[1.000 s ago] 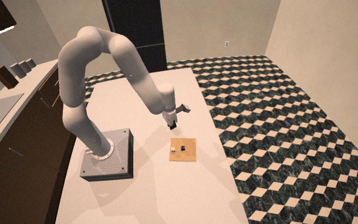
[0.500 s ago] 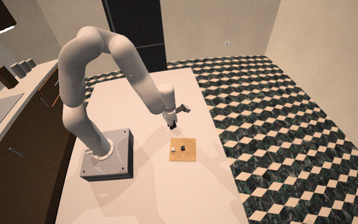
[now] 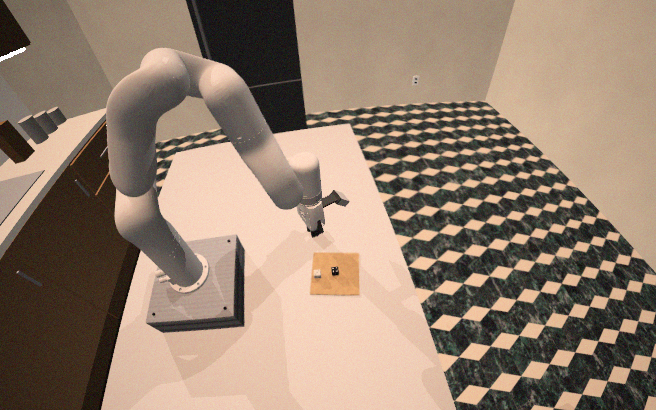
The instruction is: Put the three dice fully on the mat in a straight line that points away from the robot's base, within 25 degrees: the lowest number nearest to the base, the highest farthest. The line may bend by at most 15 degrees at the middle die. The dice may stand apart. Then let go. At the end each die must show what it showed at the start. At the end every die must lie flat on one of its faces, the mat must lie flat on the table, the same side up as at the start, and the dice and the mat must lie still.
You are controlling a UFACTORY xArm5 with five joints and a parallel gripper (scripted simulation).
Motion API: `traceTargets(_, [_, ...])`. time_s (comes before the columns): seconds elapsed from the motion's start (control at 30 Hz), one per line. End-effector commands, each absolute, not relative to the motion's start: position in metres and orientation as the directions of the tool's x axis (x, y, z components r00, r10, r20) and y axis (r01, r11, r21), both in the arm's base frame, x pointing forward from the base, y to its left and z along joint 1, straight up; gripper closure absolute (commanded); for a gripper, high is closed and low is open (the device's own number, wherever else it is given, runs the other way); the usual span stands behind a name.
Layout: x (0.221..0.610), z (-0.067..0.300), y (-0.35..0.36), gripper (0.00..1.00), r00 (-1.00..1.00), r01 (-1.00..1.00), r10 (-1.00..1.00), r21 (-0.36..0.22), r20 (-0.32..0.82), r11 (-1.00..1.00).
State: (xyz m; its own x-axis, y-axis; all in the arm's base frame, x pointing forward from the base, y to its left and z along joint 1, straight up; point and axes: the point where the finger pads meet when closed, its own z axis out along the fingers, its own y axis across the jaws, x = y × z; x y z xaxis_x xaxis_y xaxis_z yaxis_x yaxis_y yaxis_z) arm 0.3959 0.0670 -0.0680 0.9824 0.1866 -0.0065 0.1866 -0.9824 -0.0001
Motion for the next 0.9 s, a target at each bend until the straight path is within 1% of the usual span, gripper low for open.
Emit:
traceTargets(0.0, [0.397, -0.066, 0.067, 0.85, 0.982, 0.187, 0.187, 0.0, -0.003, -0.982])
traceTargets(0.17, [0.397, -0.048, 0.067, 0.85, 0.982, 0.187, 0.187, 0.0, -0.003, -0.982])
traceTargets(0.5, [0.398, 0.021, 0.068, 0.85, 0.982, 0.187, 0.187, 0.0, -0.003, -0.982])
traceTargets(0.7, [0.398, 0.031, 0.068, 0.85, 0.982, 0.187, 0.187, 0.0, -0.003, -0.982])
traceTargets(0.87, [0.398, 0.032, 0.068, 0.85, 0.982, 0.187, 0.187, 0.0, -0.003, -0.982])
